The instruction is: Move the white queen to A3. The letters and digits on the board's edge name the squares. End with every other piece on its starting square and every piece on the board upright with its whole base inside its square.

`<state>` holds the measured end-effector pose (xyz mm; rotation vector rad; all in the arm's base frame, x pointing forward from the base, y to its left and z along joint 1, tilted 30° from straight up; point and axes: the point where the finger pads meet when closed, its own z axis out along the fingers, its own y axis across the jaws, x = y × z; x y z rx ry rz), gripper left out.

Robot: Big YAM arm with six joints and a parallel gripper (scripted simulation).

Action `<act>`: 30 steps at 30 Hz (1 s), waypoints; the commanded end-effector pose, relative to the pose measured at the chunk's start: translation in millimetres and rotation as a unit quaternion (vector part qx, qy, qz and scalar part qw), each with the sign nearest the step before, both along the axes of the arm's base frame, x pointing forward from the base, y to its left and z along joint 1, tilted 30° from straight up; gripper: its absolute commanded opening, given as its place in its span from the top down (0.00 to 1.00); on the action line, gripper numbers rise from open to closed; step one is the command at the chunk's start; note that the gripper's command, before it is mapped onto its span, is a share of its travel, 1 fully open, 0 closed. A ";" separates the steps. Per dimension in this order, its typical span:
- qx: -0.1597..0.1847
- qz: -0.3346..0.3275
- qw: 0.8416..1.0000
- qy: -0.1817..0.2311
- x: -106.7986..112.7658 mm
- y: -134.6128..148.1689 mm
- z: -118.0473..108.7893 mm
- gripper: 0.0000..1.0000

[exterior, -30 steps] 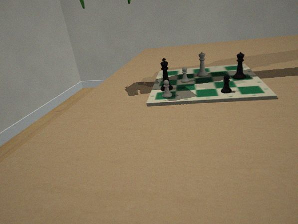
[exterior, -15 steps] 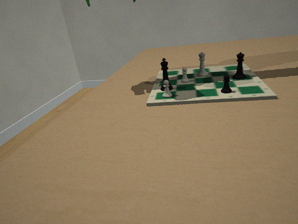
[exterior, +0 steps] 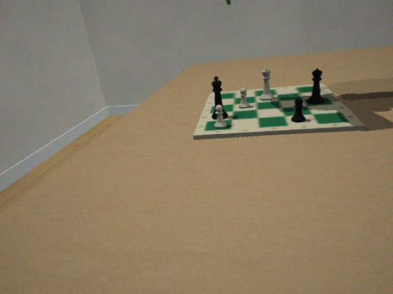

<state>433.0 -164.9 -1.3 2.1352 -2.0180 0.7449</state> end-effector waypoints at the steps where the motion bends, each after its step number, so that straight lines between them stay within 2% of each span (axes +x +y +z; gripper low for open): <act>1: -0.004 -0.019 0.999 -0.035 -2.8 -4.3 11.6 0.00; 3: -0.002 -0.019 0.999 -0.026 -4.7 -3.7 3.1 0.00; 4: -0.003 -0.018 0.999 -0.030 5.4 -6.3 4.7 0.00; 6: -0.003 -0.018 0.999 -0.034 6.3 -6.5 8.1 0.00; 19: 0.002 -0.031 0.999 -0.033 2.7 -7.1 2.3 0.00; 23: 0.022 -0.090 0.994 -0.064 6.4 -9.3 0.4 0.00; 27: 0.057 -0.198 0.972 -0.115 8.5 -13.2 -6.4 0.00; 29: 0.057 -0.198 0.972 -0.115 8.5 -13.2 -6.4 0.00; 30: 0.072 -0.231 0.961 -0.134 12.2 -6.5 -8.6 0.00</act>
